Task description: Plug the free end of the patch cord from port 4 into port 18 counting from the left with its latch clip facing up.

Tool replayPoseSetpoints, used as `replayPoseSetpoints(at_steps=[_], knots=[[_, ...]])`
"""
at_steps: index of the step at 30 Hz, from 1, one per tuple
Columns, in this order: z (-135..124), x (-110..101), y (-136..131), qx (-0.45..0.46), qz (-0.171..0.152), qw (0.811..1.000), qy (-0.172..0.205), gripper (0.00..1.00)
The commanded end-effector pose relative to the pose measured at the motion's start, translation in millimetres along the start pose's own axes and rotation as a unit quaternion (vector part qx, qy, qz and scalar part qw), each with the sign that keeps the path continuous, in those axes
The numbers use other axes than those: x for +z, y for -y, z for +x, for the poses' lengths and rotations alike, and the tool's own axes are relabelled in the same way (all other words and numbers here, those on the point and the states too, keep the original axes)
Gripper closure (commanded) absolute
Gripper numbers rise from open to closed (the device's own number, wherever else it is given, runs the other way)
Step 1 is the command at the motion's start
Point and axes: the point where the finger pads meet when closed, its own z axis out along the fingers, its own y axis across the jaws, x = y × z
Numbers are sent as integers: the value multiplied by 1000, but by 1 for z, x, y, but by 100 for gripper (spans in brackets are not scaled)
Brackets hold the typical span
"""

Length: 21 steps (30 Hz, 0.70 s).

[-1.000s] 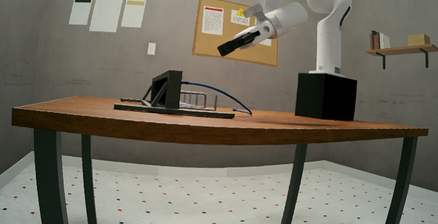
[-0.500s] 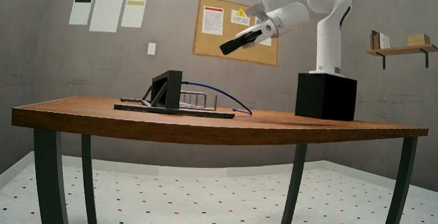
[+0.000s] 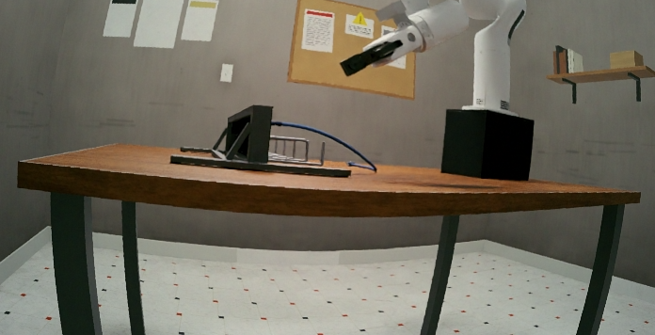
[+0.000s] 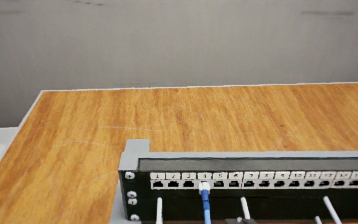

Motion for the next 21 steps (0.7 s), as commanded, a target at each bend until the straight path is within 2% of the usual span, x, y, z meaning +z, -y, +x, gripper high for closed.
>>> replayPoseSetpoints(at_steps=[1,12,21], knots=[[1,-5,0,0,0,1000,-1,100],[1,-5,-4,0,0,1000,-1,100],[1,-5,-37,0,0,1000,-1,100]])
